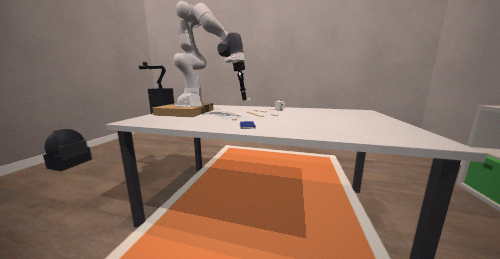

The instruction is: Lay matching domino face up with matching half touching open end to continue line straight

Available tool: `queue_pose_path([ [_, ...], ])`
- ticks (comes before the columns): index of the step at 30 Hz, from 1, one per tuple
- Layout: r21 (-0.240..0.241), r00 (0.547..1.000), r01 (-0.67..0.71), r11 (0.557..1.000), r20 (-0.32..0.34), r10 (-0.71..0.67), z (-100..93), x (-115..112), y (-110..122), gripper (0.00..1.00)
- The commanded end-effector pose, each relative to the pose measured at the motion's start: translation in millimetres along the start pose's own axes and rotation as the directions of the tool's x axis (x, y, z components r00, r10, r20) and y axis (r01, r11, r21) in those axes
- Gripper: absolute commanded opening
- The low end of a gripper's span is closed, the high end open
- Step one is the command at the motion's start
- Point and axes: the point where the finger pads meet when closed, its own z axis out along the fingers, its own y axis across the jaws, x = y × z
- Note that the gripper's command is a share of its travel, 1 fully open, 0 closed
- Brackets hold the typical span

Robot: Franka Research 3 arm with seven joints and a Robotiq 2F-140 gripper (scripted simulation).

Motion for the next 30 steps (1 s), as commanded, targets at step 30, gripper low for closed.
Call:
queue_pose_path([
  [30, 0.254, 0.802, 0.579, 0.775, -0.347, -0.486, 13.7, -63.2, -97.5, 0.22],
])
